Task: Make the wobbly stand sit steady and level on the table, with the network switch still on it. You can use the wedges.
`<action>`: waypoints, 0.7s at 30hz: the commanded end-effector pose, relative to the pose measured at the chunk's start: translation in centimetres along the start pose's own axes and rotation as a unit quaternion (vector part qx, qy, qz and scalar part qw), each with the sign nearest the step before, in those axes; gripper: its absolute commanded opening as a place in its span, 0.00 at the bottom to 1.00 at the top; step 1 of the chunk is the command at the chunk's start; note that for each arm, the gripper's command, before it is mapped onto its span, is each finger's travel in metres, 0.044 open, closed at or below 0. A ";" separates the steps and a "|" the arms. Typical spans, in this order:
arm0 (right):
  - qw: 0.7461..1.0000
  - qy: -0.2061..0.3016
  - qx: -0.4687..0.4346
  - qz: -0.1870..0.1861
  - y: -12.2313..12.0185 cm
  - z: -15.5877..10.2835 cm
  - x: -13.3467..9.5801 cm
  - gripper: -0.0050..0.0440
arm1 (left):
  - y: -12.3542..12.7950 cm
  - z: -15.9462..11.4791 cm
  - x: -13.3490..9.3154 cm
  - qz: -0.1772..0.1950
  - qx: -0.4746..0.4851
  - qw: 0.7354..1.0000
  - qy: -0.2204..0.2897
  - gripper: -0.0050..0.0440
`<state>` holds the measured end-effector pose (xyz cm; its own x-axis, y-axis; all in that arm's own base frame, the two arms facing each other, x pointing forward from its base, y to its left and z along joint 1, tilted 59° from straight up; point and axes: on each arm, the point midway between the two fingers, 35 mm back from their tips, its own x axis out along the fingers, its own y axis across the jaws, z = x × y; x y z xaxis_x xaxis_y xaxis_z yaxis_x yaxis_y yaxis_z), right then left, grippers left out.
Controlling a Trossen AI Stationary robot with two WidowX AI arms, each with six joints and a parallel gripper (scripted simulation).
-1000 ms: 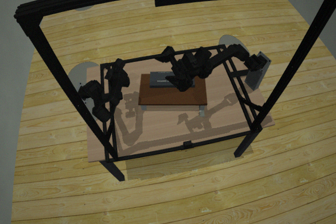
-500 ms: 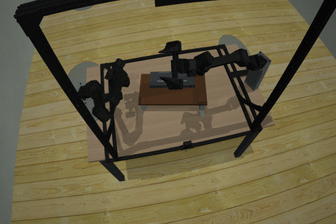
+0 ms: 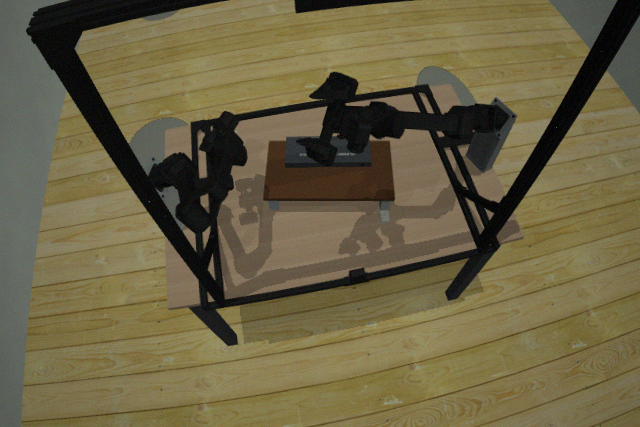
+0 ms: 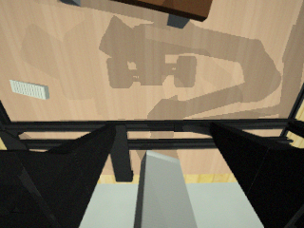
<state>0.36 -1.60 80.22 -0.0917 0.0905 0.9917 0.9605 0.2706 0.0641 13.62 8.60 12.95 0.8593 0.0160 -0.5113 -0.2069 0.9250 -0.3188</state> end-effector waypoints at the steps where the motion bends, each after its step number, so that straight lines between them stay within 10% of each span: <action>1: 1.000 -0.009 -0.026 0.015 0.0 0.0 0.0 1.00 | 0.0 0.0 0.0 0.000 0.000 1.000 0.000 1.00; 21: 0.996 -0.016 -0.082 0.038 -0.2 -0.3 0.1 1.00 | 0.0 0.0 0.0 0.000 0.000 1.000 0.000 1.00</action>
<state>0.15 -1.88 80.33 -0.0336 0.1291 0.9911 0.9944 0.1035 0.0202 13.62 8.60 12.95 0.8593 0.0160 -0.5113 -0.2069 0.9250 -0.3188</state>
